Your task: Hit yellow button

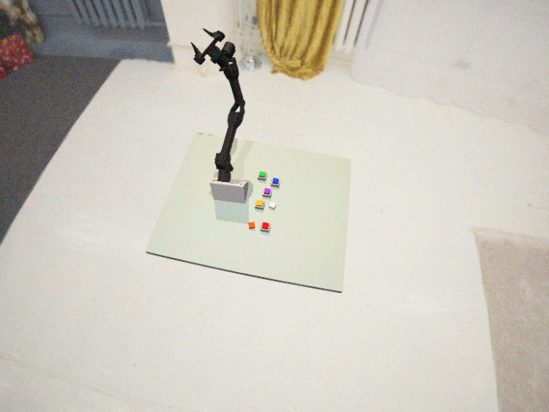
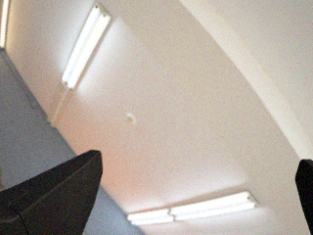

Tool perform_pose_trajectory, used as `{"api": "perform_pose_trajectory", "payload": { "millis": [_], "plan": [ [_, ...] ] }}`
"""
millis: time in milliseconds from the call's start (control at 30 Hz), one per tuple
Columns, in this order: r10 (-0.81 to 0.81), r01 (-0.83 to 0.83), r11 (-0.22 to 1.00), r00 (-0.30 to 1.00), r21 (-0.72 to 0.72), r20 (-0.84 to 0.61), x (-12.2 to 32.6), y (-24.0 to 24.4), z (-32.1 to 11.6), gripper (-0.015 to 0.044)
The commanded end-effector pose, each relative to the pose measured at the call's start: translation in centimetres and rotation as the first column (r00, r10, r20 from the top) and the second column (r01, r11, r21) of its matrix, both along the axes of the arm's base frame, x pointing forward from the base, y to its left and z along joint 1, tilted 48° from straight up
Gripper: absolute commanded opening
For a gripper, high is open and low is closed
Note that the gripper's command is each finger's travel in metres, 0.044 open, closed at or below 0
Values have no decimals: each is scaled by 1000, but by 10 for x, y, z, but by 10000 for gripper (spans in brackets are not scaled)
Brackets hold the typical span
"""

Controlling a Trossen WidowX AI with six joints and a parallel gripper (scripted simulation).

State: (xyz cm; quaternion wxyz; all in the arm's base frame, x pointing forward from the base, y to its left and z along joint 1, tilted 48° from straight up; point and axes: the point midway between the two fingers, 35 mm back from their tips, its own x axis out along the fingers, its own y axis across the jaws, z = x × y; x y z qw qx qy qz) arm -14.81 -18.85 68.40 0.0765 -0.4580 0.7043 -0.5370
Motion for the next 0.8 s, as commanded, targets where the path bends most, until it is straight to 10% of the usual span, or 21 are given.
{"api": "perform_pose_trajectory", "payload": {
  "millis": [0, 433, 767],
  "plan": [
    [13, -13, 1000, 1000, 6, 11, -1, -5, -3, 400],
    [385, -544, 813, 771, 209, 507, 51, -188, -163, 400],
    [279, -823, 499, 450, 272, 849, 170, -253, -322, 400]
  ]
}}
